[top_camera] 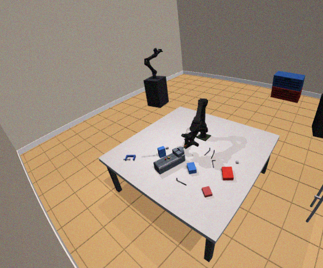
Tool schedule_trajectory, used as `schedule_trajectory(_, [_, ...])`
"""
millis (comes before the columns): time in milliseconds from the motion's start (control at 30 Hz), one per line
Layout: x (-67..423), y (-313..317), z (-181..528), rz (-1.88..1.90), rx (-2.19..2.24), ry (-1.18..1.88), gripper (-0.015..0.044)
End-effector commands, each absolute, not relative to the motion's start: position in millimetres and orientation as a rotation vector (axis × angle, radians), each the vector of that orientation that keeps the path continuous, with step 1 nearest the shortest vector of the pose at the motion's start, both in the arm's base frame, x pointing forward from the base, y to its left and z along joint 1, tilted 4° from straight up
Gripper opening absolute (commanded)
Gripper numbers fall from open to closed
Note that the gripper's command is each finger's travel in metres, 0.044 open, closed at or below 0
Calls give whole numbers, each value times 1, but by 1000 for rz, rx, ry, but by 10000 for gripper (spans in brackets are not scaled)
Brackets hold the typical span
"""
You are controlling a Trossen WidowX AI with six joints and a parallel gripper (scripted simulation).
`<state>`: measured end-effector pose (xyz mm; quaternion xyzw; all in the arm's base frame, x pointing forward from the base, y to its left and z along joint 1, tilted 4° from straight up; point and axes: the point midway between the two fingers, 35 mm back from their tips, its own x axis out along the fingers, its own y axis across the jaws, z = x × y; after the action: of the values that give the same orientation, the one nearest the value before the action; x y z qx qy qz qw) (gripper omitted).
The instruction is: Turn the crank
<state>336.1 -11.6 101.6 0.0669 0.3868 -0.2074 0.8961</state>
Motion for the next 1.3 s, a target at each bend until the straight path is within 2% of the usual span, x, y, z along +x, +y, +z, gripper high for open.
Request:
schedule_trajectory(0, [337,-10,101,-430,137,806,0])
schedule_trajectory(1267, [345,8,89,-429,139,805,0])
